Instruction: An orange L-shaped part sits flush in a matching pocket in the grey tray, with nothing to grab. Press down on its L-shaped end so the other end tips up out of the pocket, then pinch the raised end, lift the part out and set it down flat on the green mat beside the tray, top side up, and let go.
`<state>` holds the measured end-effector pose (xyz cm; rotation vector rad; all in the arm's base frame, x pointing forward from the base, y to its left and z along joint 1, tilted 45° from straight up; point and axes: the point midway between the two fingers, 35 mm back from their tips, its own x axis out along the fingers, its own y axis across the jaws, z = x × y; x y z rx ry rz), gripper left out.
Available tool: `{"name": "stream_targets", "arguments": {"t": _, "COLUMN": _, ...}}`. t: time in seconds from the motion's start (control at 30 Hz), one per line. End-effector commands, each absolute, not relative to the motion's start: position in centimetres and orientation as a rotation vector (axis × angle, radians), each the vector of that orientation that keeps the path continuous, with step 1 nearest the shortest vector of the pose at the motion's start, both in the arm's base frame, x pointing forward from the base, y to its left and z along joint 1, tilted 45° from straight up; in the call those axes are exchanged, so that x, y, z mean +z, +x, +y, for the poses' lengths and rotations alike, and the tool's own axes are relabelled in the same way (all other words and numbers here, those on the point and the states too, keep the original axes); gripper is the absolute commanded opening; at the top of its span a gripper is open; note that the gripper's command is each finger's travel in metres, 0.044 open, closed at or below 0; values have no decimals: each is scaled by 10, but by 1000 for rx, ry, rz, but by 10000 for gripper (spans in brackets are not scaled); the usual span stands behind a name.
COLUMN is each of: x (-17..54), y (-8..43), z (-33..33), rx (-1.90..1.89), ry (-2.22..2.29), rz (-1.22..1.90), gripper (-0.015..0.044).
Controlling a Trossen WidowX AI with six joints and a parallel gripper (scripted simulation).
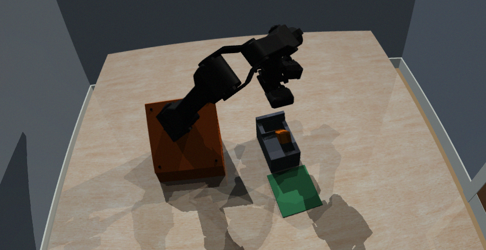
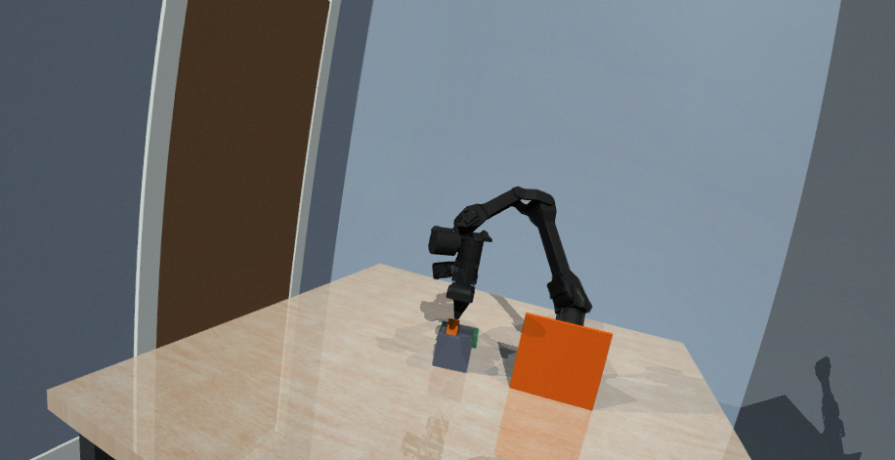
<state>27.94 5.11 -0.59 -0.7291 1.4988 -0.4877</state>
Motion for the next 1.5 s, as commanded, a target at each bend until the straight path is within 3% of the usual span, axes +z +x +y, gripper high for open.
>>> {"name": "stream_targets", "arguments": {"t": 0.0, "x": -6, "y": 279, "z": 51, "rx": -486, "ry": -732, "rz": 1499, "gripper": 180}}
{"name": "stream_targets", "arguments": {"t": 0.23, "x": -6, "y": 279, "z": 51, "rx": -486, "ry": -732, "rz": 1499, "gripper": 180}}
{"name": "stream_targets", "arguments": {"t": 0.37, "x": 0, "y": 282, "z": 46, "rx": -607, "ry": -596, "rz": 1438, "gripper": 280}}
{"name": "stream_targets", "arguments": {"t": 0.83, "x": 49, "y": 300, "z": 1, "rx": -1387, "ry": 499, "rz": 717, "gripper": 280}}
{"name": "stream_targets", "arguments": {"t": 1.47, "x": 37, "y": 301, "z": -12, "rx": -1394, "ry": 513, "rz": 705, "gripper": 280}}
